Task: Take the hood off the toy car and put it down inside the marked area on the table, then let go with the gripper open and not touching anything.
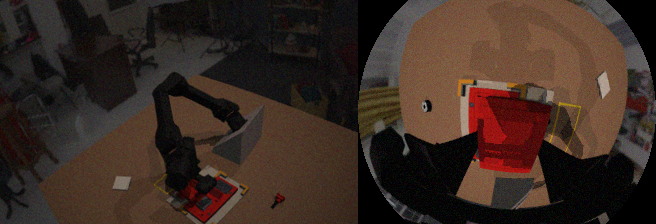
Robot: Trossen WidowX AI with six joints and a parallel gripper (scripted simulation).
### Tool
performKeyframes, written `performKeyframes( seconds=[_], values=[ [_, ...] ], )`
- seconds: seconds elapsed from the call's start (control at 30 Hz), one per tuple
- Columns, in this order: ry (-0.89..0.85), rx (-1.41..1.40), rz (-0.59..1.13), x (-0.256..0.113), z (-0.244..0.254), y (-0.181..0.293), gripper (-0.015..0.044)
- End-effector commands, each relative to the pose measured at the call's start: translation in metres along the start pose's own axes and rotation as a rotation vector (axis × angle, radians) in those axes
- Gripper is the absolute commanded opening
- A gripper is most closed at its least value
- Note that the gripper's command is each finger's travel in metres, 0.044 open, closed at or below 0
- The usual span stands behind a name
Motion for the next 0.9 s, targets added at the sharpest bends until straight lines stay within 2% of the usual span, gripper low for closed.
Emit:
performKeyframes(
  seconds=[0.0, 0.87],
  values=[
    [0.003, -0.002, 0.001, -0.001, -0.018, -0.003, 0.0],
    [0.012, 0.002, 0.002, -0.004, -0.138, -0.003, 0.0]
  ],
)
Point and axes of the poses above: the point midway between the two fingers, 35 mm back from their tips, its own x axis out along the fingers, its own z axis across the jaws, y = z × x, the point moved 6 cm from there along -x, back along the fingers, and after that the axes turned 13 degrees about x, right-handed, at the moved point
